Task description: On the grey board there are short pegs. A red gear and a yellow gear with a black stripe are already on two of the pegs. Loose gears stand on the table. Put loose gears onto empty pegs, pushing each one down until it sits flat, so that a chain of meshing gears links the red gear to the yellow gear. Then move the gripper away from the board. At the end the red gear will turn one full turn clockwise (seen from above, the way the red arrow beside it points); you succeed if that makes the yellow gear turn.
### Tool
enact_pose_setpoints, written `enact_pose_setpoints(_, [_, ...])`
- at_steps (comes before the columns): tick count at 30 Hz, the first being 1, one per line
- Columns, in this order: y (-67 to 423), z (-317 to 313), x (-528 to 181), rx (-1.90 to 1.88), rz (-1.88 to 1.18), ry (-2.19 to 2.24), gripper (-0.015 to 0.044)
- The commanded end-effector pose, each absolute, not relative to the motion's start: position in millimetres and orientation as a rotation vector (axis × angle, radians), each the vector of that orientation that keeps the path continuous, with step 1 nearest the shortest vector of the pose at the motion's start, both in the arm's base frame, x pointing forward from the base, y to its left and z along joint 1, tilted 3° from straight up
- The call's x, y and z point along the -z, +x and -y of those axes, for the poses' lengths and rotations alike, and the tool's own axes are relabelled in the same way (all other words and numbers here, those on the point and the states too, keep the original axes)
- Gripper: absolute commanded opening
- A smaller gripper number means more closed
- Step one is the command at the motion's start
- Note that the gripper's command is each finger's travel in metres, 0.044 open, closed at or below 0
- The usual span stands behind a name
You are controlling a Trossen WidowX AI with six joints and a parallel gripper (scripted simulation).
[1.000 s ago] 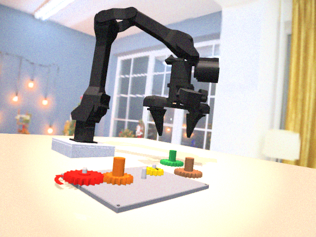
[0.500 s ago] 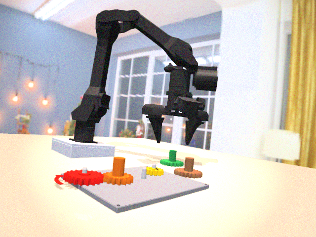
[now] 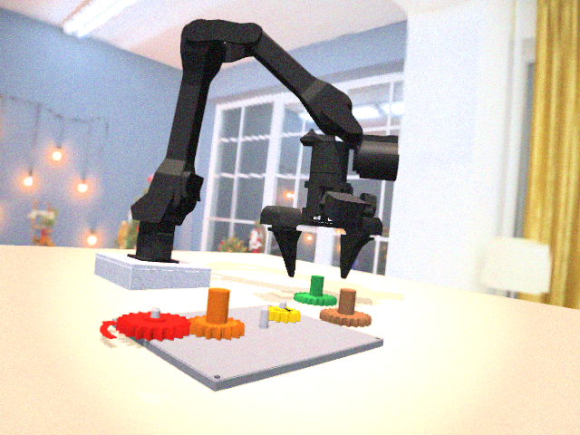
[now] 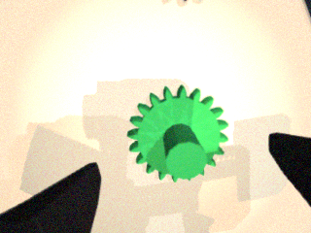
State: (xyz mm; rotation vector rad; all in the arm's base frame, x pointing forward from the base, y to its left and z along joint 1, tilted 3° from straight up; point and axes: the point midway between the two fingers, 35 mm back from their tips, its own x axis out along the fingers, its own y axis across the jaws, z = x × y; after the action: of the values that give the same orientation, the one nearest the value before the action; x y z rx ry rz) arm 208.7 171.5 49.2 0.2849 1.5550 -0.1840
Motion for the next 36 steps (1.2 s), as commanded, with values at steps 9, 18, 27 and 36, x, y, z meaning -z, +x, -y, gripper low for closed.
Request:
enact_pose_setpoints(9, [207.4,-171.8,-39.8,0.188,-1.56,0.287,0.0414])
enact_pose_setpoints(18, [207.4,-171.8,-39.8,0.188,-1.56,0.287,0.0177])
enact_pose_setpoints(27, [207.4,-171.8,-39.8,0.188,-1.56,0.287,0.002])
enact_pose_setpoints(36, [209.4,-173.4,-49.1,0.188,-1.56,0.287,0.0])
